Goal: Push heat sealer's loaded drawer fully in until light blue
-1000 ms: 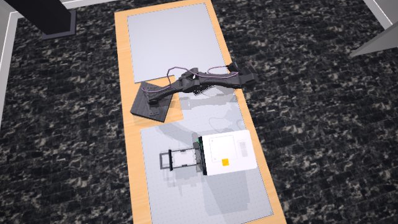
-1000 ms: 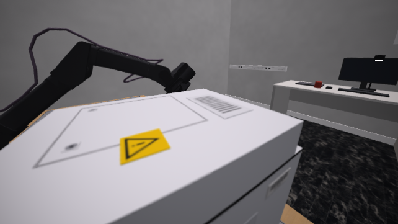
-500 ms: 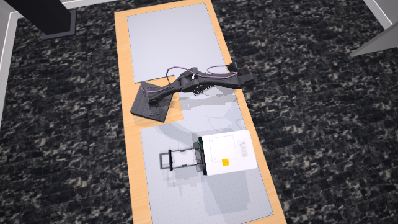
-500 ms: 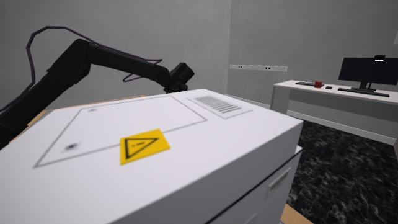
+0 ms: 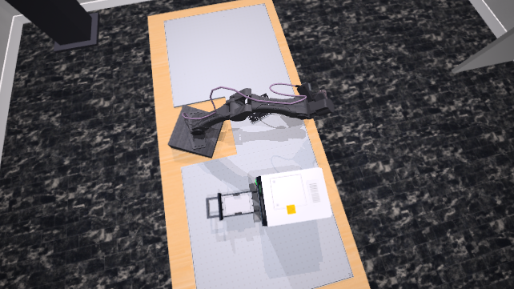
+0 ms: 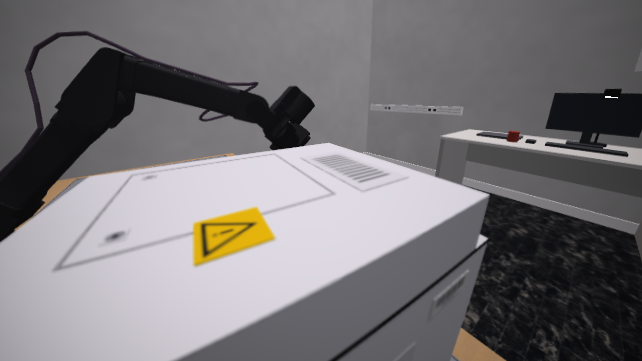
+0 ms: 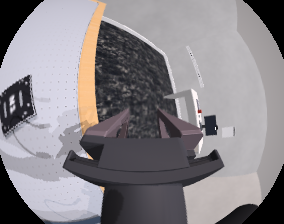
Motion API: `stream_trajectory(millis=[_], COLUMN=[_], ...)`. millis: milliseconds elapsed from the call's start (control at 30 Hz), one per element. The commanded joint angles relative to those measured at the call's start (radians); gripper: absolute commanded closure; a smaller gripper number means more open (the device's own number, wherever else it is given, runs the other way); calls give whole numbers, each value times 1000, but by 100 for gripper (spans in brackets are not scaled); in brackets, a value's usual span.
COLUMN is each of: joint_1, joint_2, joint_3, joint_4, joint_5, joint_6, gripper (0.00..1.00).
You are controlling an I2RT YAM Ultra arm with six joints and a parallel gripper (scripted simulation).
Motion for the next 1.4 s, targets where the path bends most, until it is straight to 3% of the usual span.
stream_trajectory(millis=[0,167,200,233,300,467,533,567,700,833,933,967,1033,1067,1167,1367], joint_1=[-13,-48,-49,-50,-53,-71,-86,-86,-88,-121,-146,-145,-145,-130,-130,-197], joint_2=[-47,-2,-53,-62,-88,-96,-74,-106,-151,-154,-110,-159,-159,-167,-197,-173], joint_3=[-28,48,28,-22,-50,-46,2,-50,-104,-52,-25,-41,-41,-90,-122,-55], joint_4=[16,-41,-27,-23,16,4,-21,-12,42,4,-21,-9,-9,-5,38,-16], joint_5=[38,-3,38,60,105,112,85,126,210,193,156,198,198,221,284,234], joint_6=[58,40,65,86,129,139,131,155,235,224,209,235,235,256,314,294], gripper=[55,55,55,55,55,55,55,55,55,55,55,55,55,55,55,55])
